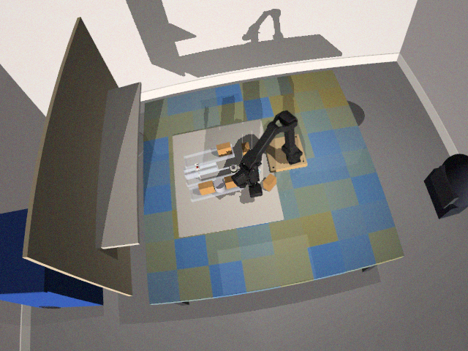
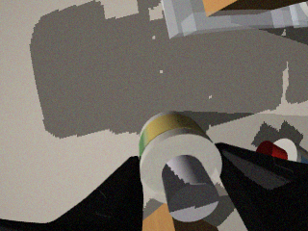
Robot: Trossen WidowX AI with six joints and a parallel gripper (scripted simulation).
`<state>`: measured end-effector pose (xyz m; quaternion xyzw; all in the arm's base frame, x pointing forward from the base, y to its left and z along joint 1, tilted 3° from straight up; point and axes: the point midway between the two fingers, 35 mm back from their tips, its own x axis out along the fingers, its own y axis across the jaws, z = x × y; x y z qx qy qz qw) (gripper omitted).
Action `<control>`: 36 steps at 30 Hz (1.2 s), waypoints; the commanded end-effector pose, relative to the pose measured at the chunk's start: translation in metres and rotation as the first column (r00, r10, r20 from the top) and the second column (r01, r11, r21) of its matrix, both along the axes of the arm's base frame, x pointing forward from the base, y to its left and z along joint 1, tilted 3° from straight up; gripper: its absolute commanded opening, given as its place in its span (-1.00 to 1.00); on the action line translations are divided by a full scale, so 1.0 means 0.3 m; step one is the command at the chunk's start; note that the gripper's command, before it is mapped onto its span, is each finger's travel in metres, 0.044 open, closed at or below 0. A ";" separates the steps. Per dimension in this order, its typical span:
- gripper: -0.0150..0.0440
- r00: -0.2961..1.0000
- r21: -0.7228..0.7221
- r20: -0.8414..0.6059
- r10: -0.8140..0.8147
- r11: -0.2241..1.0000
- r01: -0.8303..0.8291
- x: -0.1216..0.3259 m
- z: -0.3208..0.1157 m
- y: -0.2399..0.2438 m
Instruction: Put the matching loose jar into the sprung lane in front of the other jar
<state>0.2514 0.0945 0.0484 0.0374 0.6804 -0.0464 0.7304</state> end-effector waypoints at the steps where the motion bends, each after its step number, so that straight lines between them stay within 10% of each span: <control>1: -0.47 1.000 0.002 -0.002 0.005 1.000 -0.005 0.000 0.026 0.004; 17: -0.49 1.000 0.003 -0.003 0.005 1.000 -0.005 -0.051 0.336 0.018; 36: -0.49 0.999 -0.005 -0.002 0.041 0.999 -0.041 0.050 0.269 -0.175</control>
